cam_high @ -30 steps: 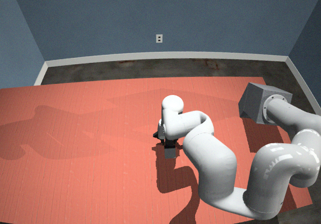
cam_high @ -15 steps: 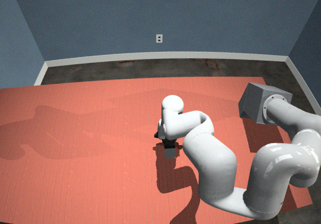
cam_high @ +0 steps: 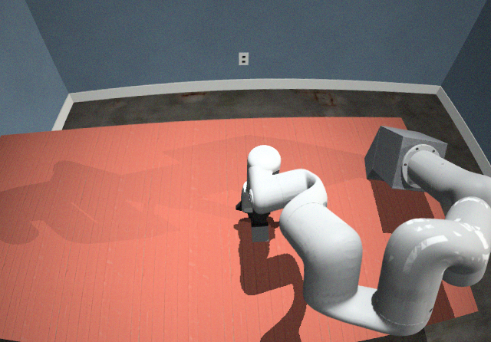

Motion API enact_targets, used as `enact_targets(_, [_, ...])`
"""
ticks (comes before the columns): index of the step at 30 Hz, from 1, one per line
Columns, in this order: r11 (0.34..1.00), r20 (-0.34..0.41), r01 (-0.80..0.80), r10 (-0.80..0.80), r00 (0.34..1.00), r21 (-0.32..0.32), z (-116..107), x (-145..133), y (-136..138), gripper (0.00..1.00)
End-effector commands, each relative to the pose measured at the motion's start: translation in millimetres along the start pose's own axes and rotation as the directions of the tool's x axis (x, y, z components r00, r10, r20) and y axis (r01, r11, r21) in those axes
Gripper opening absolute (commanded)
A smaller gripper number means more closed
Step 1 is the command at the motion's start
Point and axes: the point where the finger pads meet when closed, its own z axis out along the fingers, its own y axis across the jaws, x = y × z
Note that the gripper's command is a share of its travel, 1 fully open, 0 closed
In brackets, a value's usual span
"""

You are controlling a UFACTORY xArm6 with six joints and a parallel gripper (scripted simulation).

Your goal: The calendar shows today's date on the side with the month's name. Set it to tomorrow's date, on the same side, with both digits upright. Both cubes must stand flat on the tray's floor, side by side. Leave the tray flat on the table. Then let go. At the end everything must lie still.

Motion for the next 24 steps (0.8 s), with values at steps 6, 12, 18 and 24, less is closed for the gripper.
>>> enact_targets(6, [1.0,0.001,0.0,0.0,1.0,-0.002,-0.9,-0.2,1.0,0.29])
enact_targets(12, [1.0,0.001,0.0,0.0,1.0,-0.002,-0.9,-0.2,1.0,0.29])
enact_targets(18, [1.0,0.001,0.0,0.0,1.0,-0.002,-2.6,-0.2,1.0,0.29])
enact_targets(24, [1.0,0.001,0.0,0.0,1.0,-0.002,-29.2,-0.2,1.0,0.29])
